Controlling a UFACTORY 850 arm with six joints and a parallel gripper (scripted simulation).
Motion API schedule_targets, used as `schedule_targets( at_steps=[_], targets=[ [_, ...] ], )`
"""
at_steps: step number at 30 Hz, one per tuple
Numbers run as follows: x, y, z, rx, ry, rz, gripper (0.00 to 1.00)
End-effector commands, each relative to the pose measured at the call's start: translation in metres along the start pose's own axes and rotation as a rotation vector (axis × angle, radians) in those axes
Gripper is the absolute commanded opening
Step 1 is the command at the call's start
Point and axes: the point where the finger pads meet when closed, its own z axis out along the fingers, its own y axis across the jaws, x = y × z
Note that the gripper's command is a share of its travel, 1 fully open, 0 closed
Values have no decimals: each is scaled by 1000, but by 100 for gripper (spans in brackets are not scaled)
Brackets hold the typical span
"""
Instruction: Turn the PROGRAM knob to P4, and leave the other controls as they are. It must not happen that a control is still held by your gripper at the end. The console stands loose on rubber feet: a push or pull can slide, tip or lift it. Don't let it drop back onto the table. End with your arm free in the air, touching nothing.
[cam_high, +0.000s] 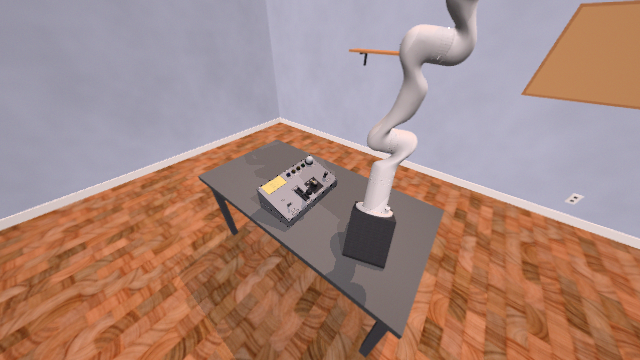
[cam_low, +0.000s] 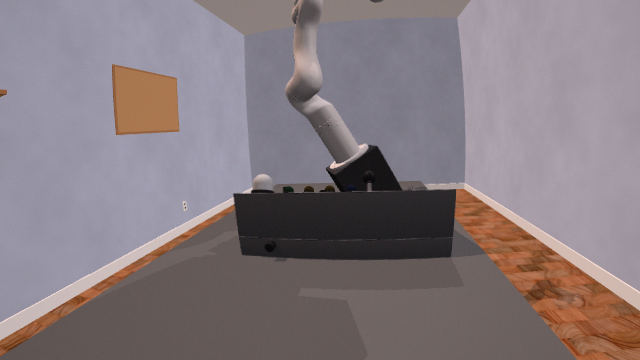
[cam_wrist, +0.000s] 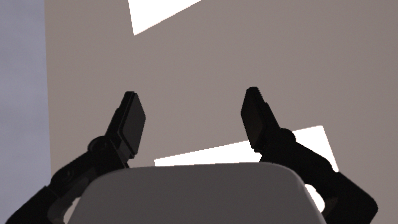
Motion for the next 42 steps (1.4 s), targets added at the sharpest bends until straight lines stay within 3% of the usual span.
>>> schedule_targets(
  at_steps=[1,20,22,24,26,27,28,29,31,32,34,35,38,39,40,42],
  targets=[
    [0,0,1,1,1,1,100],
    [5,3,0,-4,-1,-19,100],
    [22,15,-2,-19,-5,-83,100],
    [58,36,-6,-49,-11,-210,100],
    [58,36,-6,-49,-11,-210,100],
    [84,49,-9,-70,-15,-298,100],
    [84,49,-9,-70,-15,-298,100],
    [116,63,-12,-95,-19,-405,100],
    [116,63,-12,-95,-19,-405,100],
    [151,76,-15,-124,-21,-527,100],
    [151,76,-15,-124,-21,-527,100],
    [188,86,-18,-158,-22,-666,100],
    [201,90,-19,-158,-22,-666,100],
    [239,97,-22,-196,-22,-819,100],
    [252,100,-23,-196,-22,-819,100],
    [252,100,-23,-196,-22,-819,100]
  ],
)
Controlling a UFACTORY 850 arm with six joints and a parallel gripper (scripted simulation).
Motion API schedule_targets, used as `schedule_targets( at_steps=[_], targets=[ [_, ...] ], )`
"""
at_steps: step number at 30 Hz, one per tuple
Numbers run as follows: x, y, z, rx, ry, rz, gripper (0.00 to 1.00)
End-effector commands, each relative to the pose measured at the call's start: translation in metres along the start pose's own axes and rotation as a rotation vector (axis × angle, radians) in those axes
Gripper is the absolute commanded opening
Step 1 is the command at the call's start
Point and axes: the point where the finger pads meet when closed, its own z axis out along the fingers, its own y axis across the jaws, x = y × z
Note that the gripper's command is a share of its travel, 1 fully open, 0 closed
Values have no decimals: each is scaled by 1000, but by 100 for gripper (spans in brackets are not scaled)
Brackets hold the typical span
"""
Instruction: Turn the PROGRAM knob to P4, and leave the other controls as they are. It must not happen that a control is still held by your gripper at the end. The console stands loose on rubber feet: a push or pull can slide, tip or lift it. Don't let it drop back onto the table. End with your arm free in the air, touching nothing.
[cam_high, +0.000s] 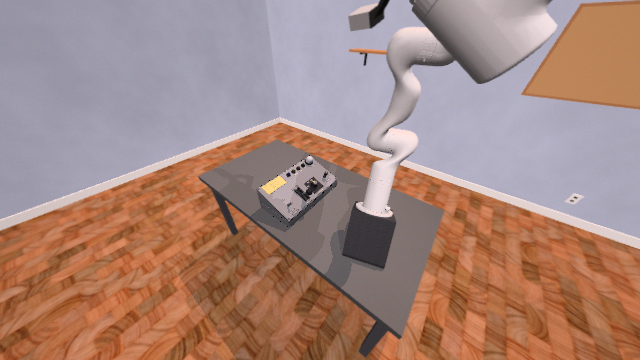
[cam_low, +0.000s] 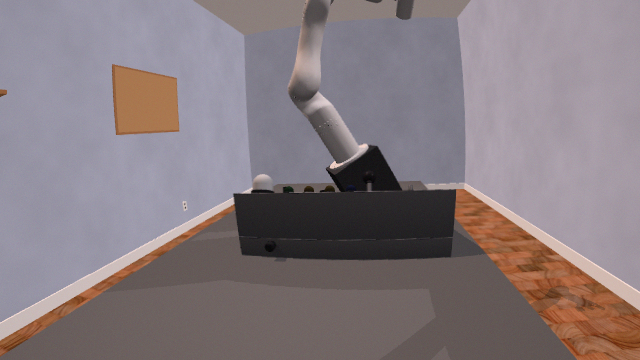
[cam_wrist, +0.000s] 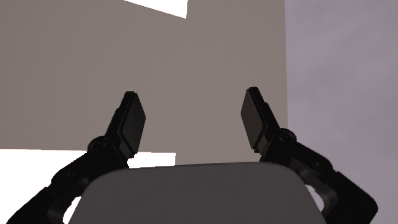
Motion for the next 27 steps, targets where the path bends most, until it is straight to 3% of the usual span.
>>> schedule_targets(
  at_steps=[1,5,6,10,11,15,16,18,20,21,22,26,27],
  targets=[
    [44,57,-1,-69,-2,-253,100],
    [57,72,-1,-69,-2,-253,100],
    [92,103,-3,-121,0,-427,100],
    [103,114,-3,-121,0,-427,100],
    [141,142,-6,-180,2,-608,100],
    [155,153,-7,-180,2,-608,100],
    [193,175,-12,-247,4,-793,100],
    [212,187,-14,-247,4,-793,100],
    [213,188,-14,-247,4,-793,100],
    [250,204,-20,-321,6,-978,100],
    [263,211,-22,-321,6,-978,100],
    [276,217,-24,-321,6,-978,100],
    [325,233,-33,-402,7,-1161,100]
  ],
)
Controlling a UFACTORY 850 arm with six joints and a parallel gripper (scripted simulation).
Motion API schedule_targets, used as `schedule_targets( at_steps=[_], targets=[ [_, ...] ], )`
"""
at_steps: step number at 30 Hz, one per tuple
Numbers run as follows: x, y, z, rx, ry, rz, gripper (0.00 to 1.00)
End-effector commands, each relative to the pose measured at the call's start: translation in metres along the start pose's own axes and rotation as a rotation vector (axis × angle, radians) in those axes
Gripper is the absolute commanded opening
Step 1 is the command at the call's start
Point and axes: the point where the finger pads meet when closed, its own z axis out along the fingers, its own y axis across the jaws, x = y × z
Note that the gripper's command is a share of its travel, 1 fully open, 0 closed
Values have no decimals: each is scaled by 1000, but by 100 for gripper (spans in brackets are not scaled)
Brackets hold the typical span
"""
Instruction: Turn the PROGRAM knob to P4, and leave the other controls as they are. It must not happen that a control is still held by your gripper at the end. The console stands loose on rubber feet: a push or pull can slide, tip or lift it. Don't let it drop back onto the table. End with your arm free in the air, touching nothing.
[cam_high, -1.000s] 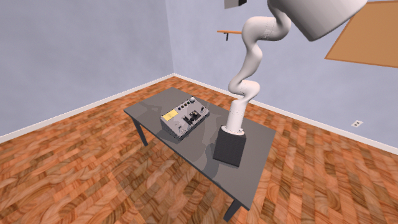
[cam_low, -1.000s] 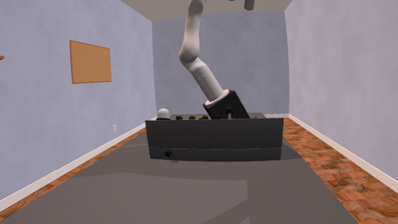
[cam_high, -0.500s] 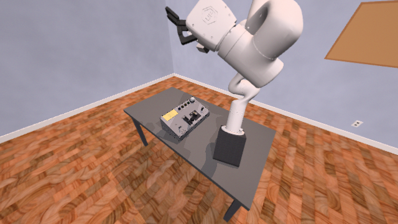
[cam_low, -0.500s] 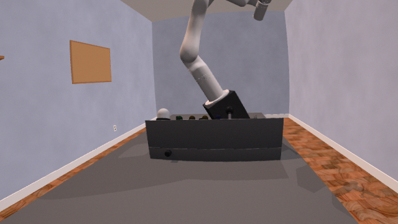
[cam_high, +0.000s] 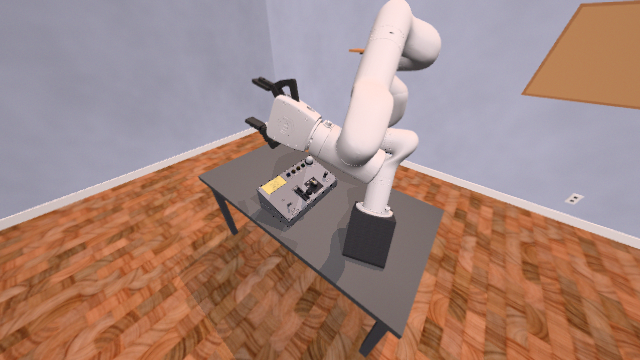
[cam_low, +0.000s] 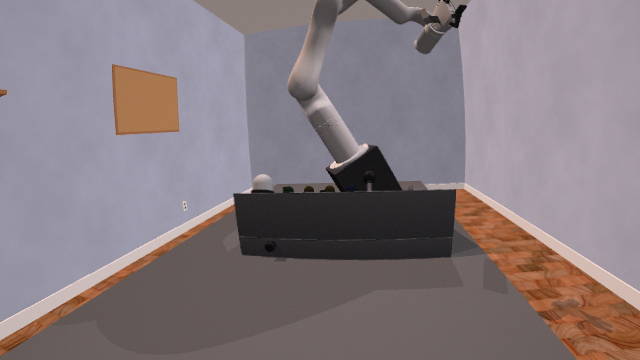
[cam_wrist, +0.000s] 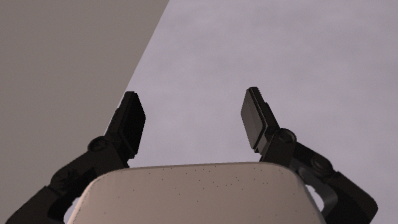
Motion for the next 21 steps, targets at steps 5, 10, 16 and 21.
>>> schedule_targets(
  at_steps=[5,10,16,21],
  targets=[
    [34,118,4,-165,-22,-385,100],
    [60,177,0,-250,-41,-558,100],
    [72,204,-2,-250,-41,-558,100],
    [127,288,-23,-421,-96,-870,100]
  ],
)
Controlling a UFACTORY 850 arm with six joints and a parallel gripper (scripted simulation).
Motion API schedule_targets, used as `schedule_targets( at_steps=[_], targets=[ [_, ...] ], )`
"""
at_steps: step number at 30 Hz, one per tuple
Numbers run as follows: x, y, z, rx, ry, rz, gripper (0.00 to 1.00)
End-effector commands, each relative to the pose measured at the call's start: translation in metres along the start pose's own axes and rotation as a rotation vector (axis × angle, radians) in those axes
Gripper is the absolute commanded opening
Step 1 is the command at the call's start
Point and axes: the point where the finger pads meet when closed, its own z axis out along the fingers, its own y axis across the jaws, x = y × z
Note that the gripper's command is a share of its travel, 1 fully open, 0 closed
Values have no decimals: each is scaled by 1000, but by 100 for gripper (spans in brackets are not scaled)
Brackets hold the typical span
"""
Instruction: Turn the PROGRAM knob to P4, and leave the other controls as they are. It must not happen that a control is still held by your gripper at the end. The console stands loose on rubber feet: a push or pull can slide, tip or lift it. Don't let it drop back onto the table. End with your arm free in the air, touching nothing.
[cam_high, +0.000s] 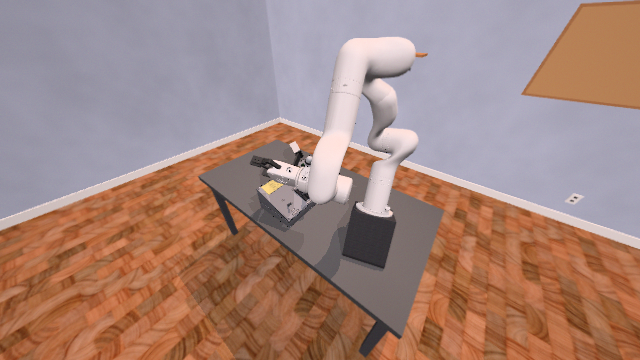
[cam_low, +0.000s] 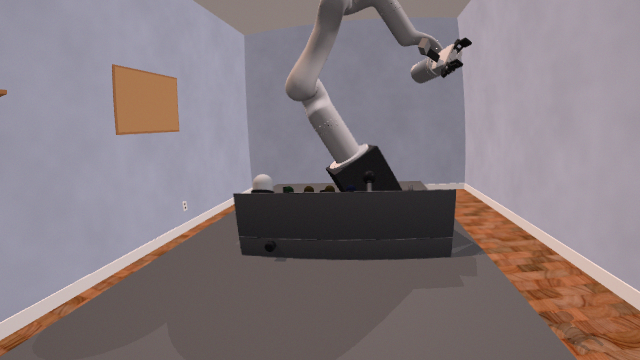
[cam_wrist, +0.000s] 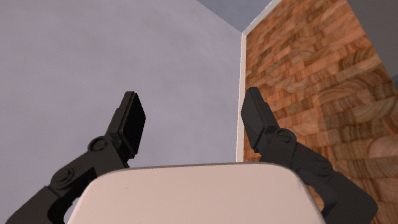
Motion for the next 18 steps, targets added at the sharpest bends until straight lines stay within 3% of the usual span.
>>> schedule_targets(
  at_steps=[1,4,5,6,8,9,10,12,13,16,17,18],
  targets=[
    [-7,73,6,-104,-40,-208,100],
    [-8,83,7,-104,-40,-208,100],
    [-7,127,4,-179,-78,-350,100],
    [-8,140,4,-179,-78,-350,100],
    [-8,140,4,-179,-78,-350,100],
    [-5,177,-1,-249,-120,-479,100],
    [-4,192,-2,-249,-120,-479,100],
    [-4,192,-2,-249,-120,-479,100],
    [1,230,-10,-312,-163,-594,100],
    [2,239,-11,-312,-163,-594,100],
    [9,279,-22,-367,-205,-694,100],
    [9,279,-22,-367,-205,-694,100]
  ],
)
